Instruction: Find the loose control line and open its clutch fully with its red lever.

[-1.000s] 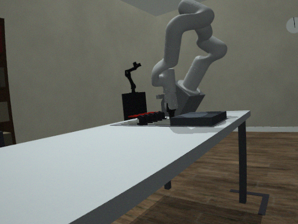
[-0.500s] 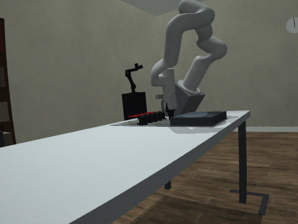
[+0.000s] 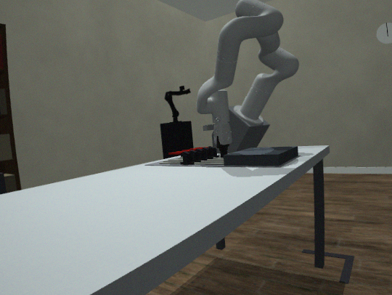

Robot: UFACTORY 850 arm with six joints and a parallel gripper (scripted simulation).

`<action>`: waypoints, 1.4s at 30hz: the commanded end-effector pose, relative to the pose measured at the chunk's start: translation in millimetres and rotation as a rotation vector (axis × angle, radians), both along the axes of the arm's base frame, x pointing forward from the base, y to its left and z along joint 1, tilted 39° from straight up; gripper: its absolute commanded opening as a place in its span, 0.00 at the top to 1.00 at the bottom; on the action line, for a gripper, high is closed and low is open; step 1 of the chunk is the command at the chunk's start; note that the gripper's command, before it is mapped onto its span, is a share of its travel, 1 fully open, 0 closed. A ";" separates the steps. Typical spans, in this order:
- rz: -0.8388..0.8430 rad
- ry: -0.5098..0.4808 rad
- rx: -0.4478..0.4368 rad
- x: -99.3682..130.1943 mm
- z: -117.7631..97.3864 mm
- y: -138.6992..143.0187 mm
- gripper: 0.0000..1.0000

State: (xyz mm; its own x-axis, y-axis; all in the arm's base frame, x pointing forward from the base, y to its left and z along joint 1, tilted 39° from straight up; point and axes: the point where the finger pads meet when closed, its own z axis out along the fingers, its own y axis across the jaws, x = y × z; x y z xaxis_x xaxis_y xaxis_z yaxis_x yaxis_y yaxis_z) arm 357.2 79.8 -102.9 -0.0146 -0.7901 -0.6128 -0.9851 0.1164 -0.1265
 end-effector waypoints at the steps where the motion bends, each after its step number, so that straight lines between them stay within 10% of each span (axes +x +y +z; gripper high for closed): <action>1: -0.001 -0.002 0.000 4.4 0.8 -0.7 1.00; 42: -0.001 -0.002 0.000 13.4 2.0 -1.8 1.00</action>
State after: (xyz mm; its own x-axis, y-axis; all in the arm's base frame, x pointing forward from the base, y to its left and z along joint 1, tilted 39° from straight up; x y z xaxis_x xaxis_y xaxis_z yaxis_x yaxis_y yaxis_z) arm 369.8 78.3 -101.2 -0.0146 -0.7900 -0.6130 -0.9851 0.1165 -0.1266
